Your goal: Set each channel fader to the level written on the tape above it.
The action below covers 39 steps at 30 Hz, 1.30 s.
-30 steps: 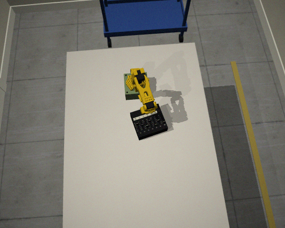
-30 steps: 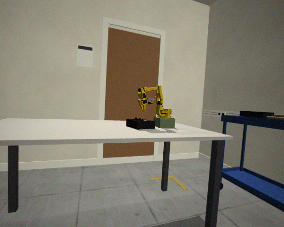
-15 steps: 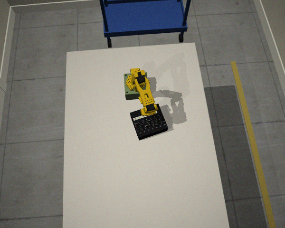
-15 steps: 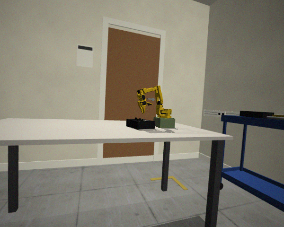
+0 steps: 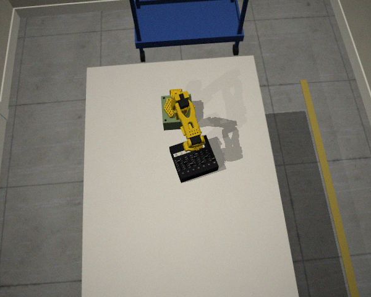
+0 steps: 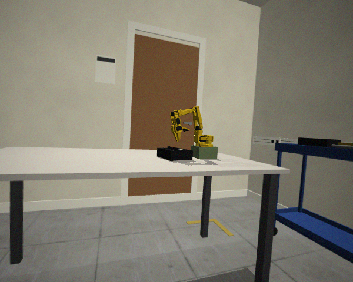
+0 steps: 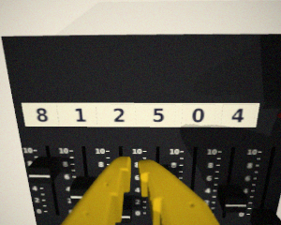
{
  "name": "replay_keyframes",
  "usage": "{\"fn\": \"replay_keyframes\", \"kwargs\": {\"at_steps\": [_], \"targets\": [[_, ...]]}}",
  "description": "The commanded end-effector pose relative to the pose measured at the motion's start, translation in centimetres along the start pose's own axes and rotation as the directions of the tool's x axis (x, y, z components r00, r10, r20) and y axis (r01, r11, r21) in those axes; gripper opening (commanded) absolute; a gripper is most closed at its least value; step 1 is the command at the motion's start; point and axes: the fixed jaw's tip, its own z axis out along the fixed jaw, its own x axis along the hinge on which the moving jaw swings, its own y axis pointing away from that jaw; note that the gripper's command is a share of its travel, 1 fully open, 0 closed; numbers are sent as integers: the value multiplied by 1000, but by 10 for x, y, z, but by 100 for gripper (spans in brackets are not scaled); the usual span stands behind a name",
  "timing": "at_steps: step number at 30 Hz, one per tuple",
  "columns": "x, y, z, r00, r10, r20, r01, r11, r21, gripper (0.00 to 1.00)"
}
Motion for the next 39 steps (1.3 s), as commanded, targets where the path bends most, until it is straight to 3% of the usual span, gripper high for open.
{"fn": "replay_keyframes", "kwargs": {"at_steps": [1, 39], "targets": [[0, 2, 1, 1000, 23, -20, -23, 1000, 4, 0], [1, 2, 1, 998, 33, -56, -33, 999, 5, 0]]}}
